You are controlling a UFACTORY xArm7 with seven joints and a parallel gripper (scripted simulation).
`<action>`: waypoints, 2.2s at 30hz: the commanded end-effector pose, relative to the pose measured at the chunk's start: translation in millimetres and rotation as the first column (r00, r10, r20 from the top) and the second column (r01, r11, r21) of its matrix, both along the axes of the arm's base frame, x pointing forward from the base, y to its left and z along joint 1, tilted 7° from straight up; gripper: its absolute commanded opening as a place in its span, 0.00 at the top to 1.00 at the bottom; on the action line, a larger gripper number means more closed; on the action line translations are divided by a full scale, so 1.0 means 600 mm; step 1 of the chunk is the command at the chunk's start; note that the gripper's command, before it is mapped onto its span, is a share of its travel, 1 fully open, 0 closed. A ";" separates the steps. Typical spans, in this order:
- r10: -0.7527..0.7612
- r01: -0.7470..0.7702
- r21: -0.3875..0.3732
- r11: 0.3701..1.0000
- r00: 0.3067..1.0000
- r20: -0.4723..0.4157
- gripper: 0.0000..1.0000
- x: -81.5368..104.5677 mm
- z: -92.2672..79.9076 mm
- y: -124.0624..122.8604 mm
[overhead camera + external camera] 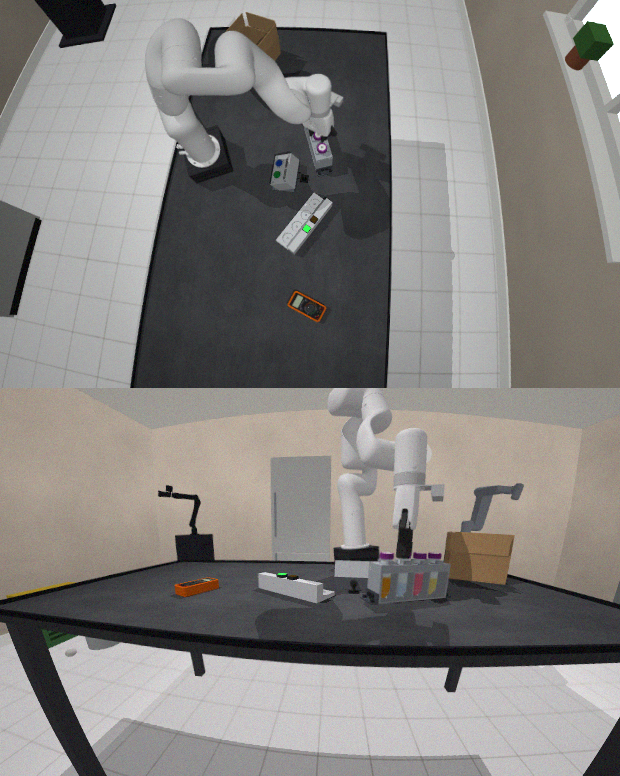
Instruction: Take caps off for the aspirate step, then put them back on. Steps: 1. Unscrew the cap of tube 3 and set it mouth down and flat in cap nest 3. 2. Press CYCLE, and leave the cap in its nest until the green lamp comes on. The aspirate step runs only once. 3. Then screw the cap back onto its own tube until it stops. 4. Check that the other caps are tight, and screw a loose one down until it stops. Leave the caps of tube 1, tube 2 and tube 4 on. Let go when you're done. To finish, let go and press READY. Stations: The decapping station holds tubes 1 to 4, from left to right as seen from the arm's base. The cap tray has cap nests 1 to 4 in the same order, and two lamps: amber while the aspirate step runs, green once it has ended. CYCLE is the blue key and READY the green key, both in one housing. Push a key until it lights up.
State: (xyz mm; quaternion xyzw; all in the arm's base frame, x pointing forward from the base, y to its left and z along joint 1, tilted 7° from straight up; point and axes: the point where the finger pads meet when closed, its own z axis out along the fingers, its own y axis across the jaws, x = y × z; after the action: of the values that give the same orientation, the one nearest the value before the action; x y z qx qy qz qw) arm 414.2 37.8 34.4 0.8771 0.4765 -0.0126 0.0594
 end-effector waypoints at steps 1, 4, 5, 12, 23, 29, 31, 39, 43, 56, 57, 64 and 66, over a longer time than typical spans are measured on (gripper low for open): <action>0.083 -0.083 -0.002 0.997 0.997 -0.006 0.54 0.003 0.003 0.001; 0.309 -0.309 -0.006 0.951 0.950 -0.034 0.54 0.003 0.003 0.001; 0.354 -0.354 -0.006 0.935 0.935 -0.039 0.54 0.003 0.003 0.001; 0.705 -0.708 0.005 0.706 0.703 -0.090 0.54 0.002 0.003 0.001; 0.970 -0.977 0.052 0.207 0.198 -0.142 0.54 0.002 0.003 0.001; 0.989 -0.997 0.077 0.013 0.001 -0.150 0.54 0.002 0.003 0.001; 0.989 -0.997 0.077 0.013 0.001 -0.150 0.54 0.002 0.003 0.001; 0.989 -0.997 0.077 0.013 0.001 -0.150 1.00 0.002 0.003 0.001; 0.989 -0.997 0.077 0.013 0.001 -0.150 1.00 0.003 0.003 0.001; 0.930 -0.935 0.040 0.351 0.344 -0.129 1.00 0.003 0.002 0.001; 0.912 -0.917 0.035 0.397 0.390 -0.126 1.00 0.003 0.002 0.001; 0.758 -0.761 0.012 0.649 0.645 -0.098 1.00 0.003 0.002 0.001; 0.725 -0.728 0.009 0.686 0.682 -0.092 1.00 0.003 0.002 0.001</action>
State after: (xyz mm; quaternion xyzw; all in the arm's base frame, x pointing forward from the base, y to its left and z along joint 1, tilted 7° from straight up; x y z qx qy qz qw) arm 414.4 37.5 34.5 0.5772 0.8152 -0.0279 0.0375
